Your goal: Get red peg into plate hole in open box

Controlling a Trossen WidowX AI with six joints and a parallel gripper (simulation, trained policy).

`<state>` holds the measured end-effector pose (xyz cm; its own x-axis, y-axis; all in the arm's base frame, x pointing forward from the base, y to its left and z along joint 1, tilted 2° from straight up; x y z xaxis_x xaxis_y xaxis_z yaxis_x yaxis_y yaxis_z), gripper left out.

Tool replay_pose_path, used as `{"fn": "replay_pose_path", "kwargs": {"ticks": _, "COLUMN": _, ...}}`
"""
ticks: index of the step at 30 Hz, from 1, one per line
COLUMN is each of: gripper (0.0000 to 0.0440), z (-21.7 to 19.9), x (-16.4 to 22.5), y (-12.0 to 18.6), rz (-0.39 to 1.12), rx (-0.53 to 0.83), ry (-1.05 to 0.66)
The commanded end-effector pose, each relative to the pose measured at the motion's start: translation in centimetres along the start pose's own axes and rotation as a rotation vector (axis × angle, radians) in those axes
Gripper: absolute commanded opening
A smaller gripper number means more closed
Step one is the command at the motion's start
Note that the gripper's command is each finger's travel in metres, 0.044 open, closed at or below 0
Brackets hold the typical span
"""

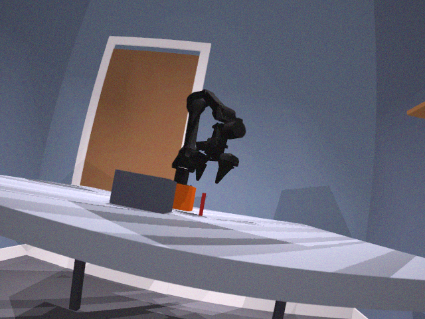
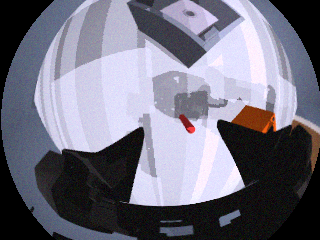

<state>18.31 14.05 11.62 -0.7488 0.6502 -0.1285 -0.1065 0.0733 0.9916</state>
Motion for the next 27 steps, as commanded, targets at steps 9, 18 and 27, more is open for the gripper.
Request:
{"fn": "replay_pose_path", "kwargs": {"ticks": 9, "gripper": 0.0418, "z": -1.1, "x": 0.5, "y": -4.0, "rz": 0.026, "rx": 0.091, "ry": -0.141}}
{"fn": "replay_pose_path", "kwargs": {"ticks": 18, "gripper": 0.0411, "z": -1.5, "x": 1.3, "y": -7.2, "rz": 0.031, "rx": 0.070, "ry": -0.219}}
{"fn": "replay_pose_path", "kwargs": {"ticks": 27, "gripper": 0.0258, "z": -2.2, "x": 1.9, "y": -9.0, "rz": 0.059, "rx": 0.088, "ry": -0.276}}
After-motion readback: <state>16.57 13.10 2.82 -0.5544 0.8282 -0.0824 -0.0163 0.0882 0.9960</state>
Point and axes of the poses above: the point midway between the two fingers, 35 mm back from their tips, its own y axis back along the fingers, its own z axis across the jaws, x = y × z, the point moved 6 cm from there along y, back along the fingers, and after that the axes turned 5 degrees about -y, right-handed, at the moved point
